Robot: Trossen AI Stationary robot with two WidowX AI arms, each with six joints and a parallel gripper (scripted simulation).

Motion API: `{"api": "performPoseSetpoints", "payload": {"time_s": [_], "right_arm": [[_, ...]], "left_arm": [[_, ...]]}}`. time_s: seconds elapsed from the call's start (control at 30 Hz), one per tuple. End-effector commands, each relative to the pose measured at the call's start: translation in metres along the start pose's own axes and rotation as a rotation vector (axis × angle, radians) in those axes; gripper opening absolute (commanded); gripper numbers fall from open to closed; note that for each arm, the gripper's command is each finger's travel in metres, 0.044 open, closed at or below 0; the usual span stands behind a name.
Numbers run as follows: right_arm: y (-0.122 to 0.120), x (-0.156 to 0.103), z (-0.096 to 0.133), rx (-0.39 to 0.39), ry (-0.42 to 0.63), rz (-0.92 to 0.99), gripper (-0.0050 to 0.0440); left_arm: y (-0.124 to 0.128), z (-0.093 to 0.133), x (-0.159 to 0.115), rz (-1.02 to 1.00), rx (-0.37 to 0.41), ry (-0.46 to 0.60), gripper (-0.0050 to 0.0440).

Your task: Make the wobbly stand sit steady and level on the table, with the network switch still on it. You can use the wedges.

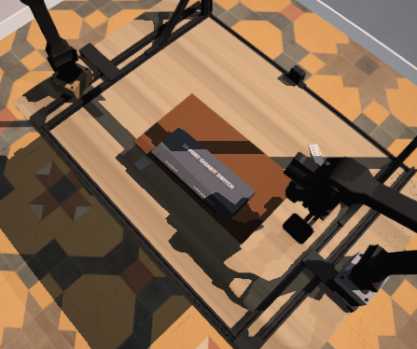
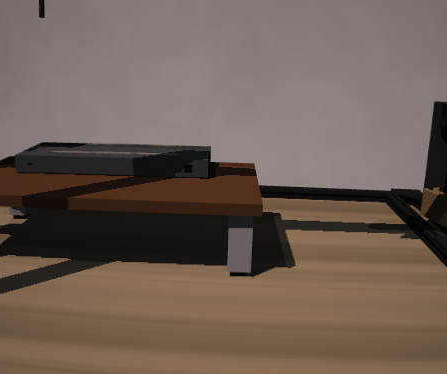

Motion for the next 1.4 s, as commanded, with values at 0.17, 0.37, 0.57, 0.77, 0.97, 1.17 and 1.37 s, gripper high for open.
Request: {"api": "performPoseSetpoints", "payload": {"time_s": [0.17, 0.37, 0.57, 0.77, 0.97, 1.17, 1.37], "right_arm": [[0.023, 0.101, 0.032, 0.06, -0.343, 0.132, 0.044], [0.023, 0.101, 0.032, 0.06, -0.343, 0.132, 0.044], [0.033, 0.151, 0.061, 0.068, -0.533, 0.201, 0.044], [0.044, 0.197, 0.093, 0.066, -0.726, 0.274, 0.044], [0.043, 0.195, 0.095, 0.064, -0.717, 0.263, 0.044], [0.052, 0.233, 0.128, 0.05, -0.897, 0.332, 0.044], [0.057, 0.256, 0.152, 0.033, -1.018, 0.376, 0.044]], "left_arm": [[0.0, 0.0, 0.0, 0.0, 0.0, 0.0, 0.044], [0.0, 0.0, 0.0, 0.0, 0.0, 0.0, 0.044], [0.0, 0.0, 0.0, 0.0, 0.0, 0.0, 0.044], [0.0, 0.0, 0.0, 0.0, 0.0, 0.0, 0.044], [0.0, 0.0, 0.0, 0.0, 0.0, 0.0, 0.044], [0.0, 0.0, 0.0, 0.0, 0.0, 0.0, 0.044], [0.0, 0.0, 0.0, 0.0, 0.0, 0.0, 0.044]]}}
Point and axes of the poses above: on each arm, the point midway between the two fingers, 35 mm back from their tips, its own z axis back along the fingers, its own y axis across the jaws, x = y × z, the point moved 4 cm from there along z, back along the fingers, and after that the axes turned 11 degrees about z, right-handed, at the moved point
